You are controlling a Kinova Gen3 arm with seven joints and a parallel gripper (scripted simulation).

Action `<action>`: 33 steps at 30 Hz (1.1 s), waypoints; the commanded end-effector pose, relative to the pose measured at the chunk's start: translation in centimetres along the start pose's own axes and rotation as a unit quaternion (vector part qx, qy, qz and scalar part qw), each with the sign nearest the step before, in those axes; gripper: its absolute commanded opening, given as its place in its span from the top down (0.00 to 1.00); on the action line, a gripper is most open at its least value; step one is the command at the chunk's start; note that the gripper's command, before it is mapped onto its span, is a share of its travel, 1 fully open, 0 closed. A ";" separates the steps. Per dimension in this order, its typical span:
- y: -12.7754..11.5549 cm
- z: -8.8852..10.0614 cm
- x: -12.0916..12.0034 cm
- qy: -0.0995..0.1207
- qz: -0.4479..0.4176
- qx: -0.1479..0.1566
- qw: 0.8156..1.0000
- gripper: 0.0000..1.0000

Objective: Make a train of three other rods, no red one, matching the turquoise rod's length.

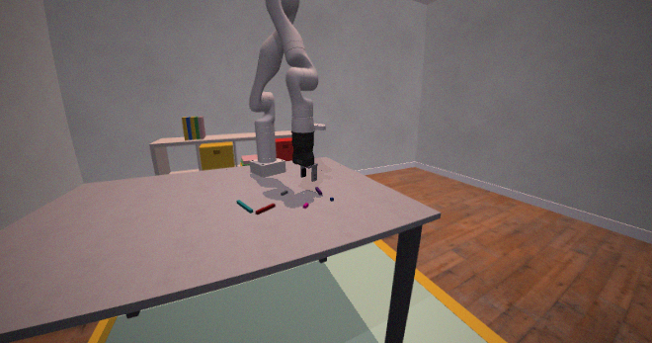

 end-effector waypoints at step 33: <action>-0.3 0.5 1.2 -0.020 -0.197 -0.003 0.980 0.00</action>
Point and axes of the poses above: the point where the finger pads meet when closed, its own z axis back along the fingers, its own x axis across the jaws, y = z × x, the point moved 7 cm from there along z, back along the fingers, and after that the axes turned 8 degrees about -z, right-handed, at the moved point
